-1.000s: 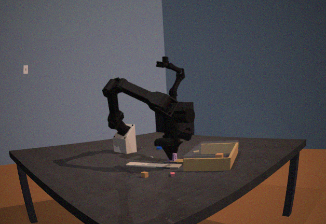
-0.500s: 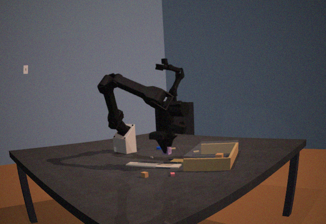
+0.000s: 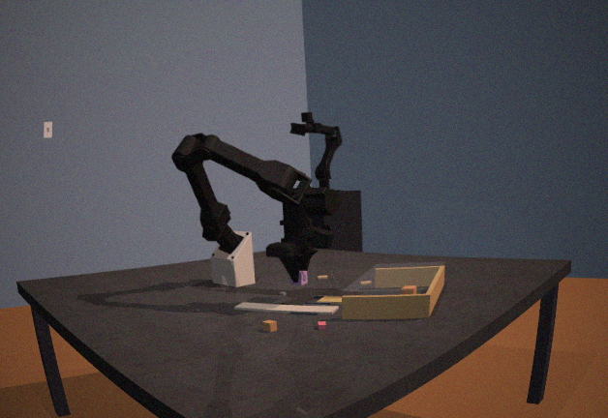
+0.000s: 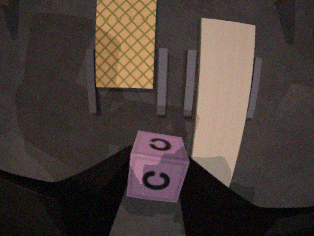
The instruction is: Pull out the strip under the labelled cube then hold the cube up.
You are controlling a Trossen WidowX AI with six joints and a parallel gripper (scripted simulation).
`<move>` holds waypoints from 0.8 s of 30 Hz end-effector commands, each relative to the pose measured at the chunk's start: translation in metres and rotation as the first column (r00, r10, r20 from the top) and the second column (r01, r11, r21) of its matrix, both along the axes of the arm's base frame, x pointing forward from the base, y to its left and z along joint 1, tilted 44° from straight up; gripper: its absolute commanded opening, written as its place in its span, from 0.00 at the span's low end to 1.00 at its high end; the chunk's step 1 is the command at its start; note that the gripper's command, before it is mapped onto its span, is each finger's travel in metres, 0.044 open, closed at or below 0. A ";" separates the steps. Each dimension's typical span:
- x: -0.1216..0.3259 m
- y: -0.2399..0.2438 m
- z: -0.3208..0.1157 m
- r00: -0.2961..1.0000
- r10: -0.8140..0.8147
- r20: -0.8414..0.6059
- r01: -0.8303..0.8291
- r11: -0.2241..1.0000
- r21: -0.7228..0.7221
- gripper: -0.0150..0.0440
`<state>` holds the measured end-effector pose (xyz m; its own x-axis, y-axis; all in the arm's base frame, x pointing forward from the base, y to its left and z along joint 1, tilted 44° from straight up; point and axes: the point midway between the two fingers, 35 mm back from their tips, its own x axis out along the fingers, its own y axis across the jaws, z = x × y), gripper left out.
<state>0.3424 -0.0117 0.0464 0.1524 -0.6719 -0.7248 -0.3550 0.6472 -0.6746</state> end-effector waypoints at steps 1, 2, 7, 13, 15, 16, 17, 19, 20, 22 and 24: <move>-0.017 -0.001 -0.004 1.000 -0.001 -0.003 0.001 1.000 -0.002 0.25; -0.020 -0.001 -0.005 1.000 -0.001 -0.003 0.001 1.000 -0.002 0.25; -0.038 -0.002 -0.009 1.000 -0.001 -0.004 0.001 1.000 -0.003 0.25; -0.041 0.004 -0.004 1.000 -0.001 -0.004 0.001 1.000 -0.001 0.25; -0.043 0.012 0.005 1.000 0.000 -0.004 0.000 1.000 -0.001 0.25; -0.044 0.016 0.009 1.000 -0.001 -0.005 0.001 1.000 -0.001 0.25; -0.045 0.020 0.013 1.000 -0.001 -0.005 0.001 1.000 -0.001 0.25; -0.046 0.022 0.016 1.000 -0.001 -0.005 0.001 1.000 -0.001 0.25; -0.046 0.022 0.016 1.000 -0.001 -0.005 0.001 1.000 -0.001 0.25; -0.046 0.022 0.016 1.000 -0.001 -0.005 0.001 1.000 -0.001 0.25; -0.046 0.022 0.016 1.000 -0.001 -0.005 0.001 1.000 -0.001 0.25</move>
<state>0.2956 0.0077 0.0597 0.1464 -0.6777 -0.7206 -0.3643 0.6403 -0.6762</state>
